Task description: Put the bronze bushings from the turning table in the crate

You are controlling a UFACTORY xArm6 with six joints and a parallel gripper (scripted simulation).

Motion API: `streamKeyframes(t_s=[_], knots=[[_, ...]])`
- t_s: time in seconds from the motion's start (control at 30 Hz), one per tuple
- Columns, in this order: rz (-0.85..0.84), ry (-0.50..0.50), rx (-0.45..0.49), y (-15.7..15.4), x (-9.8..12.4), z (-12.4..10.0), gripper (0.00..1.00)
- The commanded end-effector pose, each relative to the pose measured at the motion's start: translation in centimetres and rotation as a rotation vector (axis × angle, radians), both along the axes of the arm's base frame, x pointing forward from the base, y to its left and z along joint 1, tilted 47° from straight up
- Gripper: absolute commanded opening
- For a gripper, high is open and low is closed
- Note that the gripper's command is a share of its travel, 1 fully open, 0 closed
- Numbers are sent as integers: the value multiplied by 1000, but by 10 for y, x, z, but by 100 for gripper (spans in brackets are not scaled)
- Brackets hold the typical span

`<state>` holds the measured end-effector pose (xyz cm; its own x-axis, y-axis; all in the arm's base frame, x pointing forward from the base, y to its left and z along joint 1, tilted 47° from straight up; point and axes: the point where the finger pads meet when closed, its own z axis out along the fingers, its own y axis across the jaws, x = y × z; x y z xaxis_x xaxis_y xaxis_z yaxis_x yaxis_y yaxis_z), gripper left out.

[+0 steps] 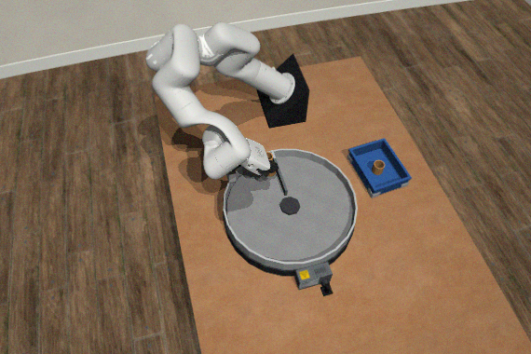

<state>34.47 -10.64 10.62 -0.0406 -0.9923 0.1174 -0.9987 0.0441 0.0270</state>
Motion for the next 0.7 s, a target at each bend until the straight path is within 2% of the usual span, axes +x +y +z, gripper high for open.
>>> streamKeyframes(t_s=[0.0, 0.37, 0.67], knots=[[1, 0, 0, 0, 0, 1, 0], [1, 0, 0, 9, 1, 9, 0], [1, 0, 0, 39, 3, 37, 0]])
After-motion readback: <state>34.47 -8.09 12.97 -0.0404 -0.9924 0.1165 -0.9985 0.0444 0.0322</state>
